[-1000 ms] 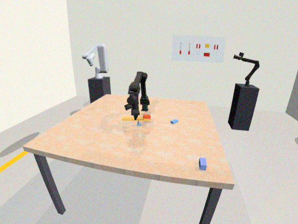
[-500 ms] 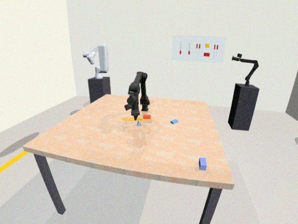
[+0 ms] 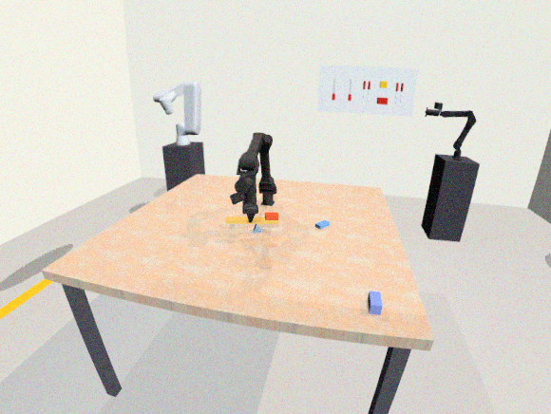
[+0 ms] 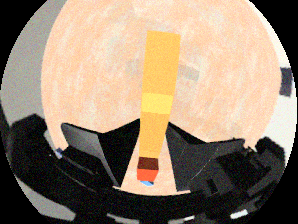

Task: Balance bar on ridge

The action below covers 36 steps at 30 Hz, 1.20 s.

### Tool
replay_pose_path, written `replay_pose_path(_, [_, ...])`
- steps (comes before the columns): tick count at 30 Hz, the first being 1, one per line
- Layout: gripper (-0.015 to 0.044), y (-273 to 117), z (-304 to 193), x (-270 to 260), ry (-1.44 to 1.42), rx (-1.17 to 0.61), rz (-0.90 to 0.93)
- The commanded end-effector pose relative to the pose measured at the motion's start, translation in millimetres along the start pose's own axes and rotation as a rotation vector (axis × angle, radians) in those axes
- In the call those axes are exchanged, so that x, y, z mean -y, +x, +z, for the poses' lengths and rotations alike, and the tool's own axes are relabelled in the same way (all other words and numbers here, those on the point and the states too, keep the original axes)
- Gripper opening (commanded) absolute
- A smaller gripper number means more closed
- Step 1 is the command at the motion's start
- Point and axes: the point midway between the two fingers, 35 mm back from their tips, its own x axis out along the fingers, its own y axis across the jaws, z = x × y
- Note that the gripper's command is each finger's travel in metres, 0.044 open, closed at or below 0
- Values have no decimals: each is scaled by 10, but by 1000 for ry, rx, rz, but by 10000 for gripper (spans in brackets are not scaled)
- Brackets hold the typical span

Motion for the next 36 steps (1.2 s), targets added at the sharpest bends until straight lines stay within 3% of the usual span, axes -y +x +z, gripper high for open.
replay_pose_path(1, [0,1,-2,-4,4,-1,3])
replay_pose_path(36, [0,30,-4,1,4,-1,3])
